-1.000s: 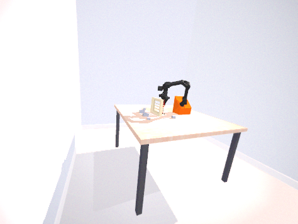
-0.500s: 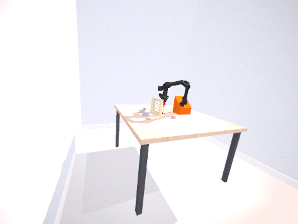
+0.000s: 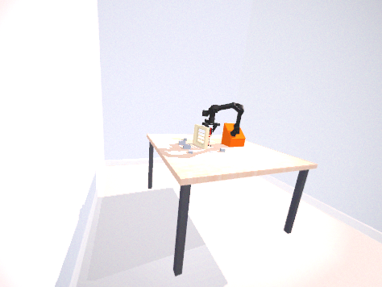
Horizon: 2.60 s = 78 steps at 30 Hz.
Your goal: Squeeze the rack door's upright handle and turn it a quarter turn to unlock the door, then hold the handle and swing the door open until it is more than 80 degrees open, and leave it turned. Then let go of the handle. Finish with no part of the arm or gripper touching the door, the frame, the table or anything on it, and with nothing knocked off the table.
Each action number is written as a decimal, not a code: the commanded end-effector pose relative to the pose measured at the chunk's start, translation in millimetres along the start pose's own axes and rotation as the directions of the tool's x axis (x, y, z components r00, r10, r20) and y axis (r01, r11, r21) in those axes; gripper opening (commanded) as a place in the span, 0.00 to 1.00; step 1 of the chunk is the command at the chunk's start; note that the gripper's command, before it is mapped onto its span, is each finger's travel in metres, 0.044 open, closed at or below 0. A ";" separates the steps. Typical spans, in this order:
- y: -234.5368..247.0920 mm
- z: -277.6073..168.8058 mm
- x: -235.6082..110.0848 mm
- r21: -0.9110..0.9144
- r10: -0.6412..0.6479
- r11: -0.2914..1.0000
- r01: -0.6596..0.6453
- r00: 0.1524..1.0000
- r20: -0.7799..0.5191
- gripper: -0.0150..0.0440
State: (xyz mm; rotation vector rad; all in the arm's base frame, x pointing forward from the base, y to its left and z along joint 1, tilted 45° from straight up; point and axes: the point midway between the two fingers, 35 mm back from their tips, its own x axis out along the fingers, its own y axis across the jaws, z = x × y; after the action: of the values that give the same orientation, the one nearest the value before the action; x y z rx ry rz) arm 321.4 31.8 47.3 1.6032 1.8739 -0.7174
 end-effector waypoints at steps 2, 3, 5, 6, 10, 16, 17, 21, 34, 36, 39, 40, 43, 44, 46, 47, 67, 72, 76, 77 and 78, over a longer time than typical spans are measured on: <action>0.4 -0.1 -0.1 0.073 0.002 0.997 -0.002 1.000 0.000 0.74; 0.4 -0.1 -0.1 0.073 0.002 0.997 -0.002 1.000 0.000 0.74; 0.4 -0.1 -0.1 0.073 0.002 0.997 -0.002 1.000 0.000 0.66; 0.4 -0.1 -0.1 0.073 0.002 0.997 -0.002 1.000 0.000 0.61; 0.4 -0.1 -0.1 0.073 0.002 0.997 -0.002 1.000 0.000 0.43; 0.4 -0.1 -0.1 0.073 0.002 0.997 -0.002 1.000 0.000 0.37; 0.4 -0.1 -0.1 0.073 0.002 0.997 -0.002 1.000 0.000 0.35; 0.4 -0.1 -0.1 0.073 0.002 0.997 -0.002 1.000 0.000 0.31; -4.3 2.9 -0.1 -0.053 0.002 0.999 -0.002 1.000 0.000 0.28; -5.9 3.9 -0.2 -0.092 0.002 0.996 -0.002 1.000 0.000 0.28; -8.3 5.4 -0.2 -0.149 0.002 0.989 -0.001 1.000 0.000 0.28; -9.1 5.9 -0.2 -0.168 0.001 0.986 -0.001 1.000 0.000 0.28; -12.0 7.8 -0.2 -0.223 0.001 0.975 -0.001 1.000 0.000 0.28; -12.9 8.5 -0.2 -0.241 0.001 0.970 -0.001 1.000 0.000 0.28; -15.0 10.0 -0.2 -0.276 0.001 0.961 -0.001 1.000 0.001 0.28; -16.1 10.8 -0.2 -0.293 0.001 0.956 -0.001 1.000 0.001 0.28; -43.0 33.7 -0.1 -0.586 0.000 0.811 0.001 1.000 0.002 0.28; -50.1 41.5 -0.1 -0.646 0.000 0.763 0.001 1.000 0.002 0.28; -55.3 47.9 -0.1 -0.689 0.000 0.725 0.002 1.000 0.003 0.28; -56.6 49.5 -0.1 -0.699 0.000 0.715 0.002 1.000 0.003 0.28; -57.7 51.2 -0.1 -0.709 0.000 0.705 0.002 1.000 0.003 0.28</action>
State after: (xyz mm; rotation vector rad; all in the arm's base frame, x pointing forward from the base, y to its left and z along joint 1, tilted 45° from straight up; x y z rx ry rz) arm 269.3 -9.7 16.7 1.1139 1.8333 0.0031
